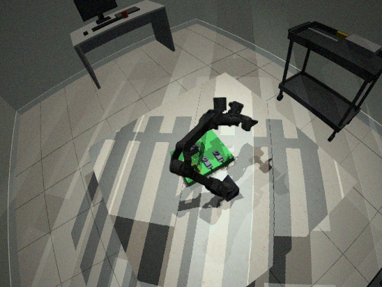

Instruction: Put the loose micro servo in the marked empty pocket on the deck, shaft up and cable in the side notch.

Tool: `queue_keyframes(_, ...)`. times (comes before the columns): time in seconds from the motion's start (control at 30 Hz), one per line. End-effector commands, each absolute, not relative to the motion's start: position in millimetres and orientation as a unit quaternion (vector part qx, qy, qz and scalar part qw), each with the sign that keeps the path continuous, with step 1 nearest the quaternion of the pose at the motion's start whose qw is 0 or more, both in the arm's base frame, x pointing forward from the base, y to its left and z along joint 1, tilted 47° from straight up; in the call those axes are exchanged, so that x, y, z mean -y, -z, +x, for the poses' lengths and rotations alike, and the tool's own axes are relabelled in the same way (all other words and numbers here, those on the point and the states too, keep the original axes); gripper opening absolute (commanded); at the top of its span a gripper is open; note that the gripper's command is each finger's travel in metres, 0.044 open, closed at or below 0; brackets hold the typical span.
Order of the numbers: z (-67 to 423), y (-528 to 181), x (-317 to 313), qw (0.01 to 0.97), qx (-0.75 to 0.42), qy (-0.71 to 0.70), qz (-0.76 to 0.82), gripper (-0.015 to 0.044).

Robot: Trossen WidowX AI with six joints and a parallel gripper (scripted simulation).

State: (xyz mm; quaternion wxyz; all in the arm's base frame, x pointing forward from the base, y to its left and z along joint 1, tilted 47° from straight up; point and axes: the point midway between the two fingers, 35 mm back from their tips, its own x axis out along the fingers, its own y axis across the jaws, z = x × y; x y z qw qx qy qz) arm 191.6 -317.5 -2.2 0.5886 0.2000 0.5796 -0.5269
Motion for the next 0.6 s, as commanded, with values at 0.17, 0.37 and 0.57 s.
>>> queue_keyframes(0.17,208.7,2.9,297.2,0.594,-0.588,0.494,0.240,0.0440)
queue_keyframes(0.37,235.3,-0.5,256.9,0.587,-0.605,0.437,0.313,0.0440)
queue_keyframes(0.57,256.9,-10.5,212.8,0.562,-0.624,0.383,0.385,0.0440)
